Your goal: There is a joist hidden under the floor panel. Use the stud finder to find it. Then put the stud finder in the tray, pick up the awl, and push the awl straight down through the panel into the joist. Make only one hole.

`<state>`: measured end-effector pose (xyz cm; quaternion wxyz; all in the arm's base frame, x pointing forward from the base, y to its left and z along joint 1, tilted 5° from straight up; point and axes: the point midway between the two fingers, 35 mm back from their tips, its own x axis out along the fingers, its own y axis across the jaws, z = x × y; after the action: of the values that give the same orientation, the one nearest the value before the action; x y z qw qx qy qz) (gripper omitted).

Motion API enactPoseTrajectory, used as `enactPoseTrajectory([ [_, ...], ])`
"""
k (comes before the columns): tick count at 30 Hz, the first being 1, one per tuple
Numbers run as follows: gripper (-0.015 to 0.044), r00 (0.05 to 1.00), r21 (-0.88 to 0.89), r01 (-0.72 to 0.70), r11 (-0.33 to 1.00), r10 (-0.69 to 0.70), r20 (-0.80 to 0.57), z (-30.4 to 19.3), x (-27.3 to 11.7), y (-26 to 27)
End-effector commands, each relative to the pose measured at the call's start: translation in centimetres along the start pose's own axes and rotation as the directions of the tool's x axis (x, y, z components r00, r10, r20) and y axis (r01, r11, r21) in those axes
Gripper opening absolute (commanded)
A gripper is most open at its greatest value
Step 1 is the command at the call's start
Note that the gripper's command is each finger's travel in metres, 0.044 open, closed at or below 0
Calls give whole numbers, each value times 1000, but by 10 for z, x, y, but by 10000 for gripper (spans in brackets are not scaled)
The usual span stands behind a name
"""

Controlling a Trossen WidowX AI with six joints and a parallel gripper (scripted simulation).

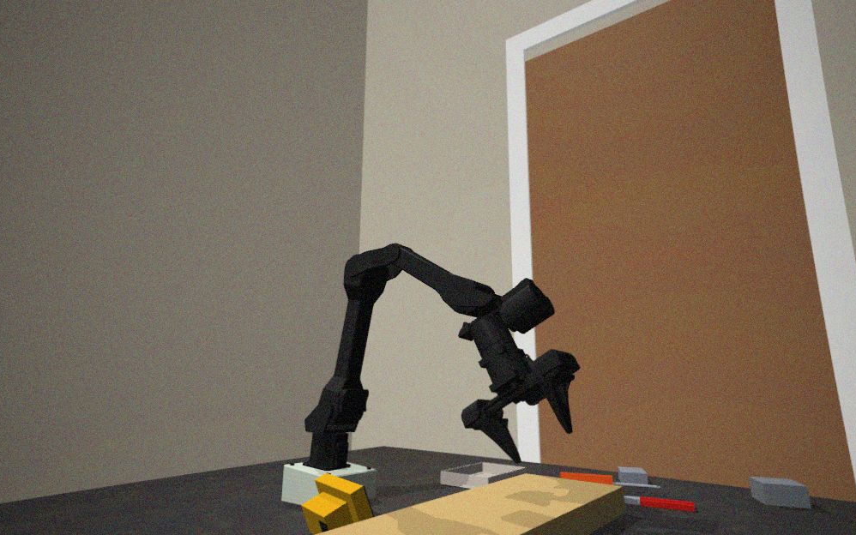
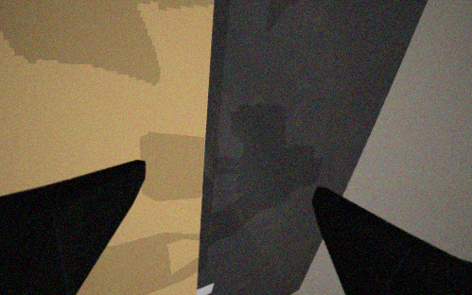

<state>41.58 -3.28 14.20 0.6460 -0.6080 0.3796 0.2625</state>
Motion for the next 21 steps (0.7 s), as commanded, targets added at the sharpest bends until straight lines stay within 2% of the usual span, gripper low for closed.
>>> enactPoseTrajectory([
  [1,440,992,9,-120,993,120,-27,-54,1,34],
  [6,440,960,73,-277,958,280,-31,-125,-11,91],
  [11,440,913,153,-406,901,406,32,-171,-34,154],
  [16,440,867,207,-499,842,481,131,-189,-58,210],
  [21,440,865,209,-502,840,483,136,-190,-59,212],
])
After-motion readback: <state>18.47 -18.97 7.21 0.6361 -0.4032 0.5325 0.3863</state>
